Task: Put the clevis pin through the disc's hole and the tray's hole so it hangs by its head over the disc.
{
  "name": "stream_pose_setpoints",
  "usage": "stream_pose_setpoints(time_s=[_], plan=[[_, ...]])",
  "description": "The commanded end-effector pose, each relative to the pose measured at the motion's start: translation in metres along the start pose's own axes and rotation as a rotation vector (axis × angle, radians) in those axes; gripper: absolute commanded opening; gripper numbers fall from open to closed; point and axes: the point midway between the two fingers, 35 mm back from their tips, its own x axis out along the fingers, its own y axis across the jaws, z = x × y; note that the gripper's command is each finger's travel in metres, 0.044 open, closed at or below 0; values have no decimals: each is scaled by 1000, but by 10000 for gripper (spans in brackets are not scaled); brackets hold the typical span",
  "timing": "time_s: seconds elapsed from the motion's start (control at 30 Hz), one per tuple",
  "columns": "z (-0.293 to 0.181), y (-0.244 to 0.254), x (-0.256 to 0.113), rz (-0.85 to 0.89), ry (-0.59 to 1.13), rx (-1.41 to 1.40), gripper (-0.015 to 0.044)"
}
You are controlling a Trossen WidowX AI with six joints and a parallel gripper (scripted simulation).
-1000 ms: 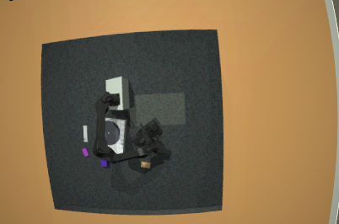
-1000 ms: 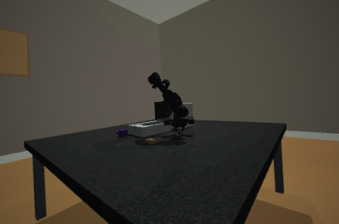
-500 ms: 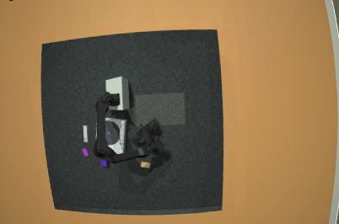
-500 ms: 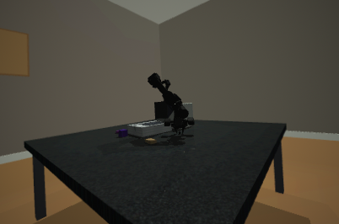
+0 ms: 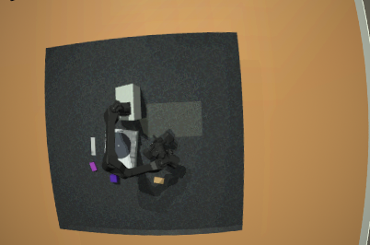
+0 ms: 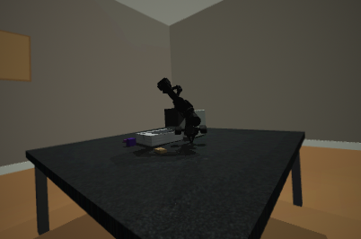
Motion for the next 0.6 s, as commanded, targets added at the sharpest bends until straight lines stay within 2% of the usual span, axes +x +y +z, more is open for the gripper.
stream_pose_setpoints(time_s=[0.0,0.57], plan=[[1,0,0,-3,-3,-4,0],[-19,0,-48,2,-1,-1,0]])
